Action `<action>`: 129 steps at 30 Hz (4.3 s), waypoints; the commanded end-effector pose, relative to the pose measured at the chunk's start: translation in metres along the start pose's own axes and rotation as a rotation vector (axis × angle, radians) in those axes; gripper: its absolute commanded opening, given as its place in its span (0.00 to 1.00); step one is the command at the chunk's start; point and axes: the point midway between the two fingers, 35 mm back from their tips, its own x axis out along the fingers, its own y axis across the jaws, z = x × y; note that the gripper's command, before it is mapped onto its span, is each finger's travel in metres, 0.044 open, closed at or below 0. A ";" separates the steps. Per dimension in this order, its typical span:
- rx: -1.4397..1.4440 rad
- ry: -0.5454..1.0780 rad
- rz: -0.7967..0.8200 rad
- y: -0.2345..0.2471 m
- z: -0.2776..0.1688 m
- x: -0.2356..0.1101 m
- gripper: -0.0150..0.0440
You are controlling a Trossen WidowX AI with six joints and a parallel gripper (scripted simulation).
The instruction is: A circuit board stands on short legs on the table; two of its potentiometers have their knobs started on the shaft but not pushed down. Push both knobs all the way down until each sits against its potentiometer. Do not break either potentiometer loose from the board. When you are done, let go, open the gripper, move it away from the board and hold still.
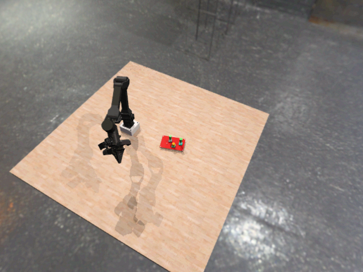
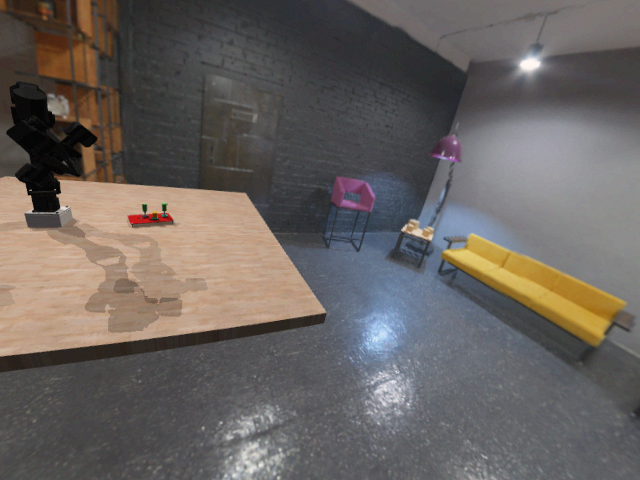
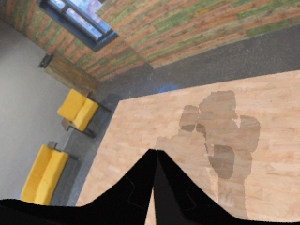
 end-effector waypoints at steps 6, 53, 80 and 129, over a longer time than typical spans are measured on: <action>-0.093 0.251 -0.047 0.035 -0.087 0.019 0.25; -0.944 1.150 -0.413 0.057 -0.392 -0.139 0.25; -0.944 1.150 -0.413 0.027 -0.416 -0.123 0.25; -0.944 1.150 -0.413 0.024 -0.419 -0.121 0.25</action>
